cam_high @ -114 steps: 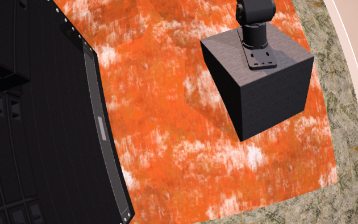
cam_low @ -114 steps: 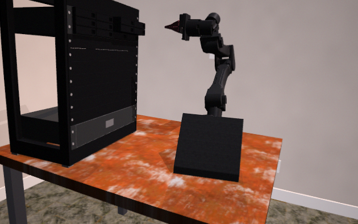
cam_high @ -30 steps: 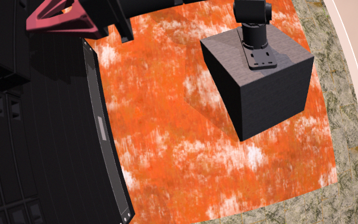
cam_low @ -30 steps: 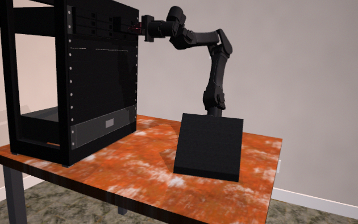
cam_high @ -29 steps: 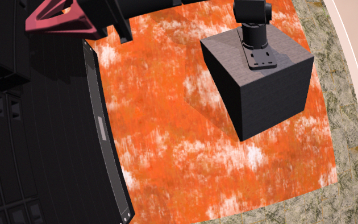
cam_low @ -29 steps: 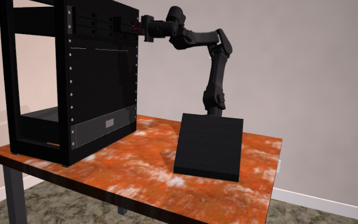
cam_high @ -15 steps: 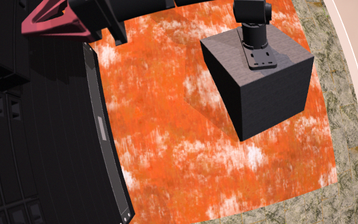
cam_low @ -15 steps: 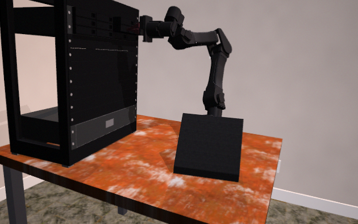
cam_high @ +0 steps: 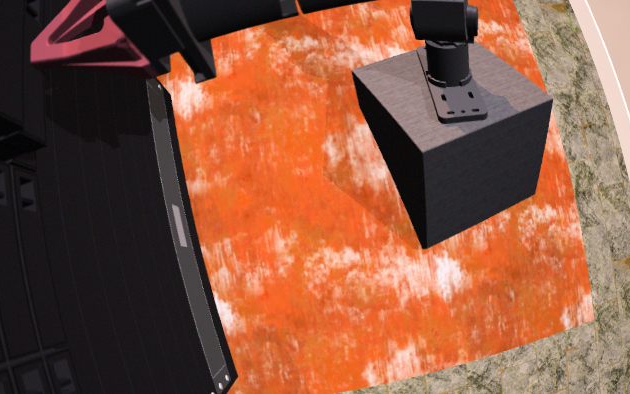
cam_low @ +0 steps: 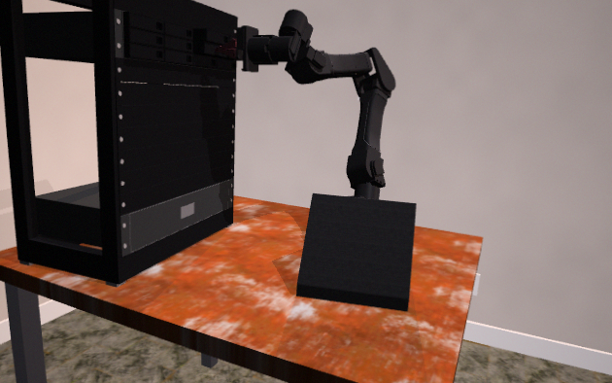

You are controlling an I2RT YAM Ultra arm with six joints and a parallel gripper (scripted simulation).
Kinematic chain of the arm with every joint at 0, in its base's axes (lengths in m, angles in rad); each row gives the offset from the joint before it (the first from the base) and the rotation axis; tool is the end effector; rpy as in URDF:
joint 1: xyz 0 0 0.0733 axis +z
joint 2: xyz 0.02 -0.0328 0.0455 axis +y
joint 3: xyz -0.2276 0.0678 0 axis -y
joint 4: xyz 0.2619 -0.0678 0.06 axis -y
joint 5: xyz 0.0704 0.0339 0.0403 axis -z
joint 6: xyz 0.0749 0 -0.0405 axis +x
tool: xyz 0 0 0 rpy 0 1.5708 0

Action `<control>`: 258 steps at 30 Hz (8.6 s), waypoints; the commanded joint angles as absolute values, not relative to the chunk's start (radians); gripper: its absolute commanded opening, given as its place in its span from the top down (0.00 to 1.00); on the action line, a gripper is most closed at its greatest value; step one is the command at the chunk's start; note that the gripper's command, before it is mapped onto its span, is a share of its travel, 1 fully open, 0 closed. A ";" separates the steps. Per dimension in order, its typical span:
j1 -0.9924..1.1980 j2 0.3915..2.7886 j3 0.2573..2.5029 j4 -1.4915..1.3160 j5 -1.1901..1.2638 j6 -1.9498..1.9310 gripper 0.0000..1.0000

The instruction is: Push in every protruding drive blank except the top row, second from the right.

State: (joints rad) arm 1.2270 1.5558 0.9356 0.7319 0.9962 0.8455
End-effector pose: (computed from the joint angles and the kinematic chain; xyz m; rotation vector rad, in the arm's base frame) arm 0.1846 0.3323 0.2552 0.5516 1.4847 0.9274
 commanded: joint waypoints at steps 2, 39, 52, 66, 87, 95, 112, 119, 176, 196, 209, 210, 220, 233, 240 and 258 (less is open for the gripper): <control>1.207 1.576 0.980 0.716 0.947 0.845 1.00; 1.184 1.596 1.010 0.703 0.924 0.849 1.00; 1.170 1.609 1.028 0.695 0.911 0.854 1.00; 1.168 1.612 1.033 0.692 0.909 0.852 1.00; 1.163 1.618 1.046 0.687 0.904 0.853 1.00; 1.163 1.618 1.046 0.689 0.904 0.853 1.00; 1.158 1.623 1.055 0.681 0.899 0.855 1.00; 1.158 1.624 1.058 0.687 0.899 0.854 1.00; 1.140 1.644 1.090 0.674 0.881 0.858 1.00; 1.140 1.644 1.090 0.678 0.881 0.858 1.00; 1.179 1.588 1.067 0.696 0.900 0.847 1.00; 1.190 1.580 1.044 0.697 0.912 0.847 1.00; 1.396 1.442 0.856 0.749 1.125 0.809 1.00; 1.442 1.408 0.819 0.786 1.171 0.773 1.00; 1.414 1.329 0.829 0.721 1.147 0.767 1.00; 1.306 0.968 0.790 0.379 1.050 0.806 1.00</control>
State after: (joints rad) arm 1.3148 0.9882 0.7723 0.4812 1.0920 0.7929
